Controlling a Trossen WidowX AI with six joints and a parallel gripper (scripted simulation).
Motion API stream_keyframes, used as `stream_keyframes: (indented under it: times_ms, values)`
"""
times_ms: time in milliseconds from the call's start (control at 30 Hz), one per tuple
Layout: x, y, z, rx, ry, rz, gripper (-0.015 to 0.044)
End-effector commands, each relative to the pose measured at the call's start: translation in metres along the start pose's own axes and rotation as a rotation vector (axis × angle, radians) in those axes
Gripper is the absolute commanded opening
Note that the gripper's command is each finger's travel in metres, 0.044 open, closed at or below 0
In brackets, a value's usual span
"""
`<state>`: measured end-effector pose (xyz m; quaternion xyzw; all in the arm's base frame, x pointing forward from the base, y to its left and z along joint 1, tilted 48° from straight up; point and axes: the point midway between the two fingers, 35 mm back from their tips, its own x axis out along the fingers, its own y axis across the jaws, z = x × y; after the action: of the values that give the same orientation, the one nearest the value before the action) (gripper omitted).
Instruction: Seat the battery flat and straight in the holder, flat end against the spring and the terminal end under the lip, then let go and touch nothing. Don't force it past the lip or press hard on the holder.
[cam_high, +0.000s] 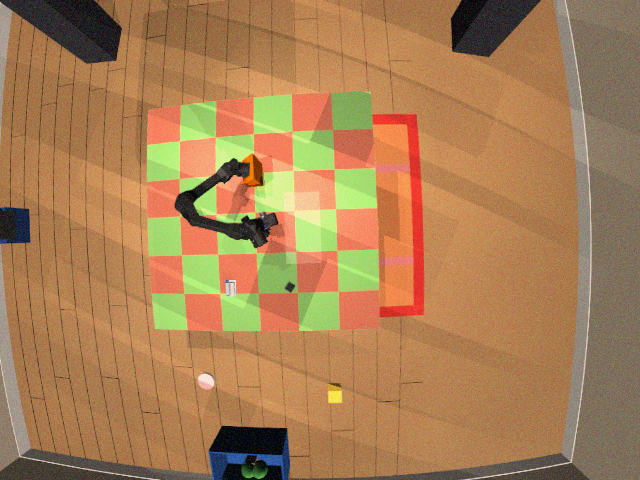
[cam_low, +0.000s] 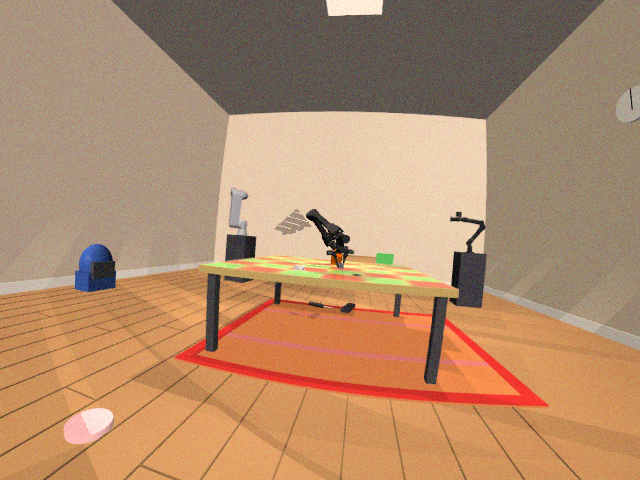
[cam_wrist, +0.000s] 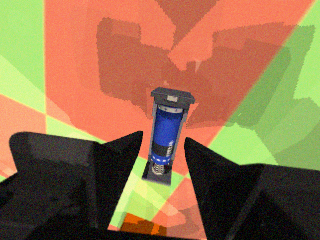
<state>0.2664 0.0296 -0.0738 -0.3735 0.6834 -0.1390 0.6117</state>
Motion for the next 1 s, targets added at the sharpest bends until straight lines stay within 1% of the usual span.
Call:
stream_keyframes:
  times_ms: [0, 133, 200, 967]
  values:
    - [-0.02, 0.004, 0.001, 0.001, -0.007, 0.006, 0.0288]
    - [-0.06, 0.008, -0.003, 0.004, -0.007, 0.01, 0.0393]
    - [-0.072, 0.009, -0.005, 0.005, -0.007, 0.009, 0.044]
    - [-0.074, 0.01, -0.006, 0.005, -0.007, 0.009, 0.044]
